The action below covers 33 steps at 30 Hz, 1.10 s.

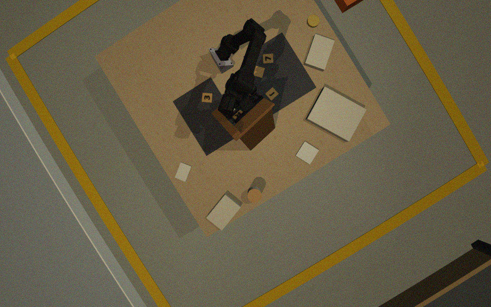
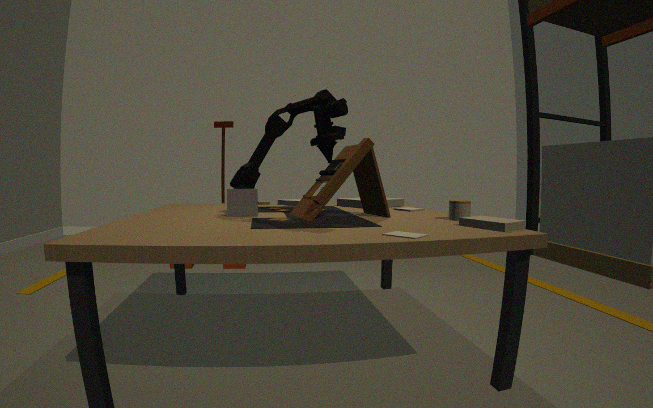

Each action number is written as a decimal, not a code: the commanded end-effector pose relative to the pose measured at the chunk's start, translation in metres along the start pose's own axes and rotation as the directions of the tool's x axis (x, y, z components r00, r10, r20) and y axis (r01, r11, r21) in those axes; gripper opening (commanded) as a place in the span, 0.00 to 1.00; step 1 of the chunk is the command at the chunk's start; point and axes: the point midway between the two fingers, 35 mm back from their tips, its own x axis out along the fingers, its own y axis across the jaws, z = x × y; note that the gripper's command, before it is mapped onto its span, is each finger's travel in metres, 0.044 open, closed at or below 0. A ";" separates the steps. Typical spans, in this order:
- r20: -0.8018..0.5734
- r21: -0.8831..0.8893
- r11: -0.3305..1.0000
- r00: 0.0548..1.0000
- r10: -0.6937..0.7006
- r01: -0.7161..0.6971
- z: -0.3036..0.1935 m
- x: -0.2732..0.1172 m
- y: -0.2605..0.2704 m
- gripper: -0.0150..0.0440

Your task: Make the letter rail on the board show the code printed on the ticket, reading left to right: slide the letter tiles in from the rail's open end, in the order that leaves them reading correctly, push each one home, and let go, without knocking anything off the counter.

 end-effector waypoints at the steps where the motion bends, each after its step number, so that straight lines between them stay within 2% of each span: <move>1: -0.011 -0.005 1.000 1.000 -0.002 0.002 0.000 -0.001 0.000 0.25; 33: -0.024 -0.003 1.000 1.000 0.016 -0.017 0.014 0.012 -0.001 0.25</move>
